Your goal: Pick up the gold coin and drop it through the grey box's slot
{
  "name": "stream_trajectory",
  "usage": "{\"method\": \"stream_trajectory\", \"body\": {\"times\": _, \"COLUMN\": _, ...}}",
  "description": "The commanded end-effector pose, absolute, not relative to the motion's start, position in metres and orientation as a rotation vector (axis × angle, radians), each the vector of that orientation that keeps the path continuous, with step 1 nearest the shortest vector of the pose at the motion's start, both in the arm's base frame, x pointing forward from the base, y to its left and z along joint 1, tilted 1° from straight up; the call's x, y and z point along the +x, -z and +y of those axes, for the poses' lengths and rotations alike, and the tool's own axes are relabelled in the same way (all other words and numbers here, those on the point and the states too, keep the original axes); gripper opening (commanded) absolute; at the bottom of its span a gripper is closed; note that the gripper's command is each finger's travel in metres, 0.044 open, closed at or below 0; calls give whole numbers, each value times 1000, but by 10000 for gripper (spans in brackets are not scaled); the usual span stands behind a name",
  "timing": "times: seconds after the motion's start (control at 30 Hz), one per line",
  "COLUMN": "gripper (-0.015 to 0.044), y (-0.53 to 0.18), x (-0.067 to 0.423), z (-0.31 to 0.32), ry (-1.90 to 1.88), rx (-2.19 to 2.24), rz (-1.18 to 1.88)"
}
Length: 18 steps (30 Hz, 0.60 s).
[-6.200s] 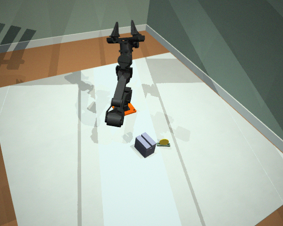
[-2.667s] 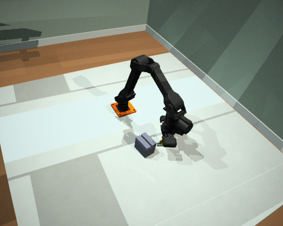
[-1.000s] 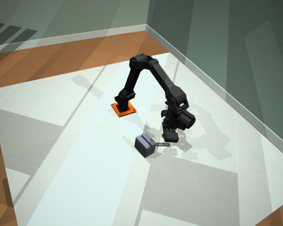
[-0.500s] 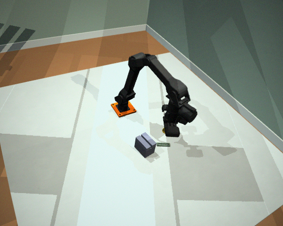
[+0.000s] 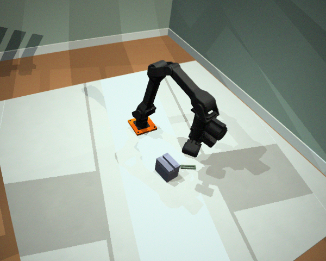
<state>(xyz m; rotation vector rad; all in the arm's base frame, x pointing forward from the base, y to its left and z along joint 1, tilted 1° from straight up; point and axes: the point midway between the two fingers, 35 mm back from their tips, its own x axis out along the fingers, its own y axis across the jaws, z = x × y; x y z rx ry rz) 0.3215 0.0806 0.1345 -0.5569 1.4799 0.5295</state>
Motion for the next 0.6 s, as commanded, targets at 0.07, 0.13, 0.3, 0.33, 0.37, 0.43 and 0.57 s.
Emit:
{"method": "stream_trajectory", "body": {"times": 0.07, "gripper": 0, "y": -134, "x": 320, "z": 80, "ry": -386, "rx": -408, "rz": 1515}}
{"method": "stream_trajectory", "body": {"times": 0.13, "gripper": 0, "y": -135, "x": 319, "z": 80, "ry": -332, "rx": -354, "rz": 1524}}
{"method": "stream_trajectory", "body": {"times": 0.3, "gripper": 0, "y": -135, "x": 318, "z": 80, "ry": -200, "rx": -219, "rz": 1540}}
{"method": "stream_trajectory", "body": {"times": 0.33, "gripper": 0, "y": -135, "x": 318, "z": 80, "ry": -173, "rx": -191, "rz": 1542}}
{"method": "stream_trajectory", "body": {"times": 0.37, "gripper": 0, "y": -135, "x": 318, "z": 79, "ry": -151, "rx": -169, "rz": 1544}}
{"method": "stream_trajectory", "body": {"times": 0.43, "gripper": 0, "y": -135, "x": 318, "z": 79, "ry": -134, "rx": -151, "rz": 1545}}
{"method": "stream_trajectory", "body": {"times": 0.57, "gripper": 0, "y": -135, "x": 318, "z": 79, "ry": -134, "rx": -151, "rz": 1545}}
